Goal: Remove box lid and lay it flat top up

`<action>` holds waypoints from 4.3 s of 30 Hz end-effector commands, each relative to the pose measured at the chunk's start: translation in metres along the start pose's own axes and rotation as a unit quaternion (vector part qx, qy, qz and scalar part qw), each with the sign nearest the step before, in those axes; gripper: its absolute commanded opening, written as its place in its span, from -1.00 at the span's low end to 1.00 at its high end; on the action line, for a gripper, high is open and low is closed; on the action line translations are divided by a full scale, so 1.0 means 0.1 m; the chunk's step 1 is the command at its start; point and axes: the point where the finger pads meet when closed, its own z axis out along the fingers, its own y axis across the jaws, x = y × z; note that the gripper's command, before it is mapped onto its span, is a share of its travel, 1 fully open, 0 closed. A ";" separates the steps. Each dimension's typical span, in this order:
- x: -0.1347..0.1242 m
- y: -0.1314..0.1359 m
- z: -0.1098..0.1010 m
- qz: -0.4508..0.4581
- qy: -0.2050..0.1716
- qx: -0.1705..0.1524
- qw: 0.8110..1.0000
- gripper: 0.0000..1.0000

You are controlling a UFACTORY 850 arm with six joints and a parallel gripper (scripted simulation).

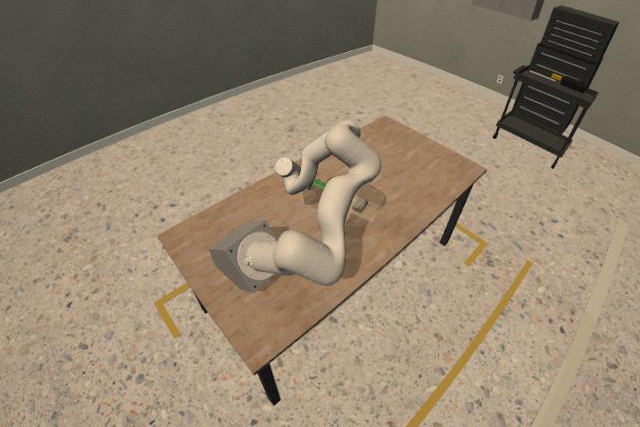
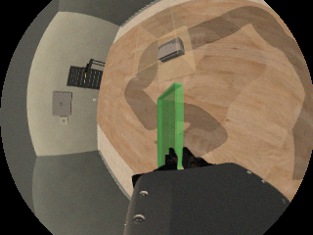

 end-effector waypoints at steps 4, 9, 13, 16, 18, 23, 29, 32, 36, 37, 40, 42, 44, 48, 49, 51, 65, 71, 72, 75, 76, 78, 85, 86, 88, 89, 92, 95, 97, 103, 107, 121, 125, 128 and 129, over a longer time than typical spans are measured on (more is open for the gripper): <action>0.00 0.06 0.01 0.000 0.000 0.030 1.000 -1.00; 0.00 0.10 0.02 0.000 0.000 0.037 0.999 -1.00; 0.00 0.13 0.03 0.000 0.000 0.063 0.998 -1.00; 0.00 0.20 0.04 0.000 0.000 0.065 0.998 -1.00; 0.00 0.20 0.04 0.000 0.000 0.065 0.998 -1.00; 0.00 0.22 0.05 0.000 0.000 0.085 0.996 -1.00; 0.00 0.30 0.08 0.000 0.000 0.100 0.995 -1.00; 0.00 0.31 0.08 0.000 0.000 0.112 0.994 -1.00; 0.00 0.33 0.09 0.000 0.000 0.127 0.992 -1.00; 0.00 0.33 0.09 0.000 0.000 0.133 0.991 -1.00; 0.00 0.40 0.12 0.000 0.000 0.135 0.991 -1.00; 0.00 0.40 0.12 0.000 0.000 0.137 0.991 -1.00; 0.00 0.41 0.13 0.000 0.000 0.147 0.989 -1.00; 0.00 0.47 0.15 0.000 0.000 0.169 0.986 -1.00; 0.00 0.49 0.16 0.000 0.000 0.169 0.986 -1.00; 0.00 0.50 0.17 0.000 0.000 0.169 0.986 -1.00; 0.00 0.61 0.23 0.000 0.000 0.210 0.978 -1.00; 0.00 0.63 0.24 0.000 0.000 0.217 0.976 -1.00; 0.00 0.63 0.24 0.000 0.000 0.217 0.976 -1.00; 0.00 0.63 0.24 0.000 0.000 0.217 0.976 -1.00; 0.00 0.63 0.24 0.000 0.000 0.217 0.976 -1.00; 0.00 0.63 0.24 0.000 0.000 0.217 0.976 -1.00; 0.00 0.62 0.24 0.000 0.000 0.217 0.976 -0.43; 0.00 0.62 0.24 0.000 0.000 0.217 0.976 -0.43; 0.00 0.61 0.24 0.000 0.000 0.217 0.976 -0.43; 0.00 0.61 0.23 0.000 0.000 0.217 0.976 -0.43; 0.00 0.61 0.23 0.000 0.000 0.217 0.976 -0.35; 0.00 0.60 0.23 0.000 0.000 0.217 0.976 -0.35; 0.00 0.60 0.23 0.000 0.000 0.217 0.976 -0.35; 0.00 0.60 0.23 0.000 0.000 0.217 0.976 -0.28; 0.00 0.59 0.22 0.000 0.000 0.217 0.976 -0.28; 0.00 0.57 0.21 0.000 0.000 0.217 0.976 -0.20; 0.00 0.56 0.21 0.000 0.000 0.217 0.976 -0.12; 0.00 0.55 0.21 0.000 0.000 0.217 0.976 -0.12; 0.00 0.55 0.21 0.000 0.000 0.217 0.976 -0.12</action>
